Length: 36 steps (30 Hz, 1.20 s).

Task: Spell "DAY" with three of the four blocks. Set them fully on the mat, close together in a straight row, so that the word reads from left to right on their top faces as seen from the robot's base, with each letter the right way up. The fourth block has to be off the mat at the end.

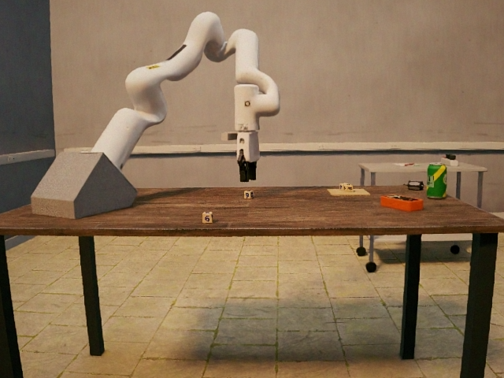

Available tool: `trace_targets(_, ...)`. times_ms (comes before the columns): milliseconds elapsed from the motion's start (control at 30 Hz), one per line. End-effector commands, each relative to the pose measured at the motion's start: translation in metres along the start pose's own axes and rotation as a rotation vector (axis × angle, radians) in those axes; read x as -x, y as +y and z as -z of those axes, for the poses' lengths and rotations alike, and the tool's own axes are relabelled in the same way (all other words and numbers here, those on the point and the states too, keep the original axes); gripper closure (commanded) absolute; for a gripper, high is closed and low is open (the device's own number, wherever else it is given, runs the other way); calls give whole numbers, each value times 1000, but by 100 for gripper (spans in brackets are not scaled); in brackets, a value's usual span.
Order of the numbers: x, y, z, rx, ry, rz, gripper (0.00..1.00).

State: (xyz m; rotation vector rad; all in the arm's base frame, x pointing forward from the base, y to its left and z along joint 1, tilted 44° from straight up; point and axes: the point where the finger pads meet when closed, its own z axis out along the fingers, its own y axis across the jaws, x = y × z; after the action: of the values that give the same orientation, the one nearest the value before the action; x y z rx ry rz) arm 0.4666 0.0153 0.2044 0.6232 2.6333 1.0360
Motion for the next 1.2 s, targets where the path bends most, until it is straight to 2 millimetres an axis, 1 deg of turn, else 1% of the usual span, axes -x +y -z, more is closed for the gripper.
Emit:
trace_targets(0,1,0,-6,1,-2,1,36)
trace_targets(533,1,0,-24,1,-2,1,36)
trace_targets(1167,1,0,-27,0,-2,1,36)
